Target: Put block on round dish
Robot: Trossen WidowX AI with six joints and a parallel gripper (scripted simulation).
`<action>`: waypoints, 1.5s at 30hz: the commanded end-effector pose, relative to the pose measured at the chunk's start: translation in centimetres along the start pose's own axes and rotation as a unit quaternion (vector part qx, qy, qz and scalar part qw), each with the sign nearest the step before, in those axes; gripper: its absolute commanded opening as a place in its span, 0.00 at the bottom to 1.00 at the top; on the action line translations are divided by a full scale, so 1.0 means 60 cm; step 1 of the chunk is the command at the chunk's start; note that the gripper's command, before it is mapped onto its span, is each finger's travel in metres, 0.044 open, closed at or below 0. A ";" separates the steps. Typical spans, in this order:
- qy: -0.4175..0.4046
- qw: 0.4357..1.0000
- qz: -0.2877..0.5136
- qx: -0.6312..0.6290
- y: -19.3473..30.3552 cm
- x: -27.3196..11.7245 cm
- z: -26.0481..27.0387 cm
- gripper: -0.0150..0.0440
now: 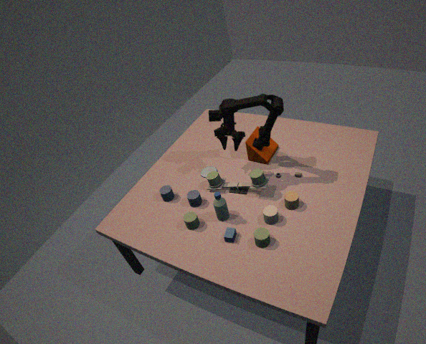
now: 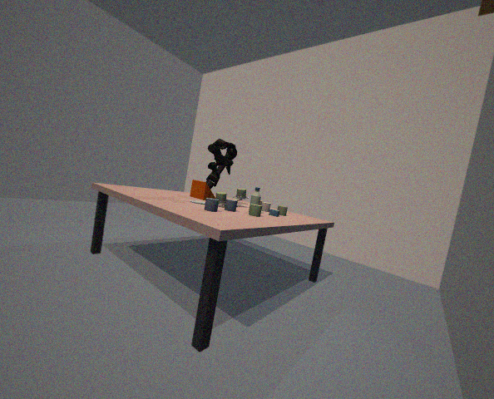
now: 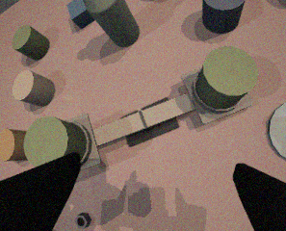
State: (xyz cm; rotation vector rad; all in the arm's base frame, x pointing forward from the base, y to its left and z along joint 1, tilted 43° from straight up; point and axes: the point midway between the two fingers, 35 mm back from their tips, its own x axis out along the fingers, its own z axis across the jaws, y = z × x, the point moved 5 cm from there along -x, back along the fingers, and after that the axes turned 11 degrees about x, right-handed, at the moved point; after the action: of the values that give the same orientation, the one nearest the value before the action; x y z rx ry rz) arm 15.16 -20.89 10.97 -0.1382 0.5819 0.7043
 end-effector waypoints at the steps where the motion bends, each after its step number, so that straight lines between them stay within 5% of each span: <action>1: 0.019 0.999 0.023 0.042 -0.018 0.014 -0.005 1.00; 16: 0.116 0.959 0.080 0.245 -0.102 0.088 -0.024 1.00; 33: 0.237 0.847 0.063 0.472 -0.179 0.194 -0.050 1.00; 45: 0.247 0.834 0.058 0.490 -0.176 0.226 -0.061 1.00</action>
State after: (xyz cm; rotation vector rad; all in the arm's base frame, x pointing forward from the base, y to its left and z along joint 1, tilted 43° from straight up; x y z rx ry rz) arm 28.53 -22.79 0.15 0.6979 1.3913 0.4032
